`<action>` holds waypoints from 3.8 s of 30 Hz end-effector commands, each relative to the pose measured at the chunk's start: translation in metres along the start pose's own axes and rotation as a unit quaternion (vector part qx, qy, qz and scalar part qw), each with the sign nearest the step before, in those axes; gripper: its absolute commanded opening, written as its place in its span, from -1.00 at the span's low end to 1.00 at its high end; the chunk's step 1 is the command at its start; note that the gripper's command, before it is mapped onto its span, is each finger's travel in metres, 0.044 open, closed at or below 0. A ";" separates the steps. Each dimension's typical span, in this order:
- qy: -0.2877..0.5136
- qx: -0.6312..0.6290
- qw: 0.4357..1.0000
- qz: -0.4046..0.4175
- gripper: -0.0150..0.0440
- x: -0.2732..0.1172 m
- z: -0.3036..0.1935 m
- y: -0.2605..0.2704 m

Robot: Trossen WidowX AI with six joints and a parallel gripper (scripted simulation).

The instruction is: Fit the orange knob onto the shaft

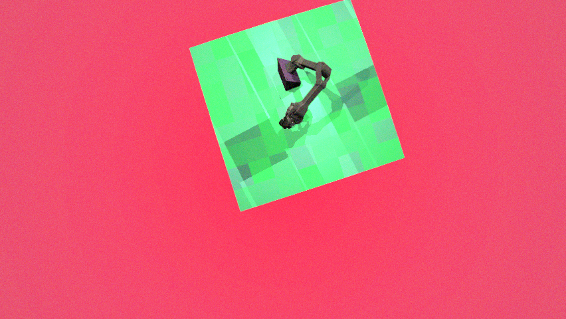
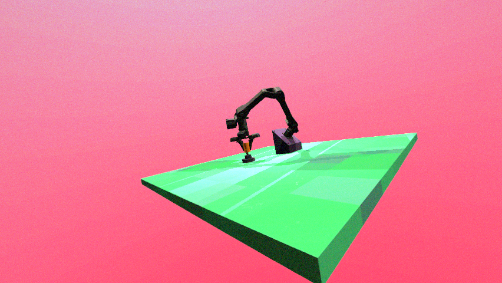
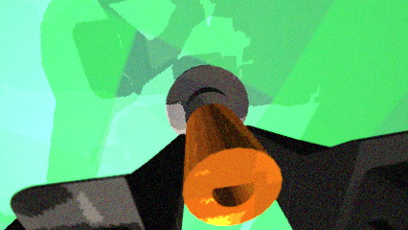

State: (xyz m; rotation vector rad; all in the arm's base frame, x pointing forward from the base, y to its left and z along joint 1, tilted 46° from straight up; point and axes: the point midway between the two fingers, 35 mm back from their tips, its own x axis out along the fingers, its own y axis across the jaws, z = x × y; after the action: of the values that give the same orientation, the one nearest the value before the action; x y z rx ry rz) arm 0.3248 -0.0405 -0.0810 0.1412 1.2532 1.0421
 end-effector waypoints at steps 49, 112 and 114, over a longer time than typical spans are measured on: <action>0.000 -0.109 0.994 -0.001 -0.49 -0.002 0.002 0.000; 0.000 -0.212 0.977 -0.001 -0.49 -0.004 0.005 0.000; 0.000 -0.212 0.977 -0.001 -0.49 -0.004 0.005 -0.001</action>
State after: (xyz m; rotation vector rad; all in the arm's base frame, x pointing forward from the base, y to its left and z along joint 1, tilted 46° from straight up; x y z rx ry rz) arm 0.3270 -0.0403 -0.0794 -0.1819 1.0108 1.2846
